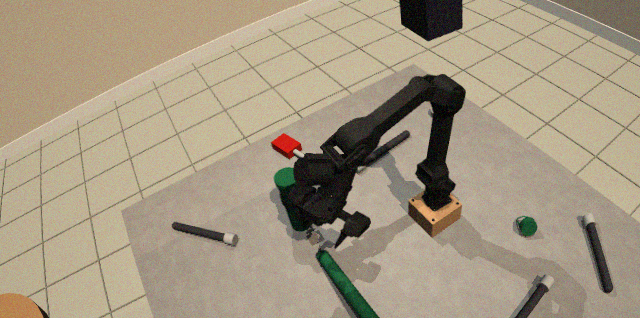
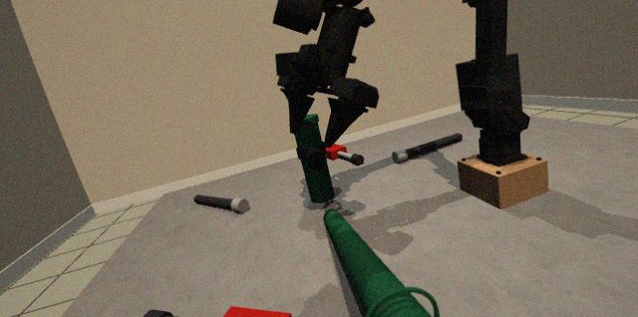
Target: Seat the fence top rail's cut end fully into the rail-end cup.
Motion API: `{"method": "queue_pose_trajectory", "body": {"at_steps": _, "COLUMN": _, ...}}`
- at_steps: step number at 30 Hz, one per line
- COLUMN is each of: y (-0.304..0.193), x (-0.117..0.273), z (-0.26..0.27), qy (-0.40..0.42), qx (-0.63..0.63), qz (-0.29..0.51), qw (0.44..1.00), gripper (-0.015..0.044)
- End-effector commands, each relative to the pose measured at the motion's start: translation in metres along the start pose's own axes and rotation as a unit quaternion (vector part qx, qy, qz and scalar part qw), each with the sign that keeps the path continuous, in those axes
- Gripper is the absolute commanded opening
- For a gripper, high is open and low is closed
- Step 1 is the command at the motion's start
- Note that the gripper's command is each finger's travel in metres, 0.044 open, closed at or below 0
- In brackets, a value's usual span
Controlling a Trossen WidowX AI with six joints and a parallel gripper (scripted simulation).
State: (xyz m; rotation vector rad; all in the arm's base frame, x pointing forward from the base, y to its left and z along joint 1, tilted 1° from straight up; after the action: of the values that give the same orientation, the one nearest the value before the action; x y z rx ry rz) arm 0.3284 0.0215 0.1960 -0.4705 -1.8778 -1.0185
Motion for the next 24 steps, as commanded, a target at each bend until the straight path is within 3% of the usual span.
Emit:
{"method": "queue_pose_trajectory", "body": {"at_steps": 1, "y": 0.02, "x": 0.027, "z": 0.024, "qy": 0.005, "qx": -0.191, "qz": -0.002, "qw": 0.982, "gripper": 0.044}}
{"method": "queue_pose_trajectory", "body": {"at_steps": 15, "y": 0.02, "x": 0.027, "z": 0.024, "qy": 0.005, "qx": -0.199, "qz": 0.0, "qw": 0.98, "gripper": 0.044}}
{"method": "queue_pose_trajectory", "body": {"at_steps": 19, "y": 0.022, "x": 0.017, "z": 0.026, "qy": 0.012, "qx": -0.302, "qz": 0.032, "qw": 0.953, "gripper": 0.044}}
{"method": "queue_pose_trajectory", "body": {"at_steps": 24, "y": 0.023, "x": -0.005, "z": 0.03, "qy": 0.004, "qx": -0.505, "qz": 0.101, "qw": 0.857, "gripper": 0.044}}
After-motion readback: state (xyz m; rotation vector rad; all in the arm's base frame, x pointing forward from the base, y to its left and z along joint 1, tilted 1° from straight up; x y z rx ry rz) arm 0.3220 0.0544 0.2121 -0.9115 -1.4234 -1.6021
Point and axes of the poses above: the point midway between the two fingers, 35 mm back from their tips, its own x axis back along the fingers, its own z axis across the jaws, y = z × x, the point moved 3 cm from there along x, back along the fingers, and after that the axes turned 6 degrees about x, right-handed, at the moved point
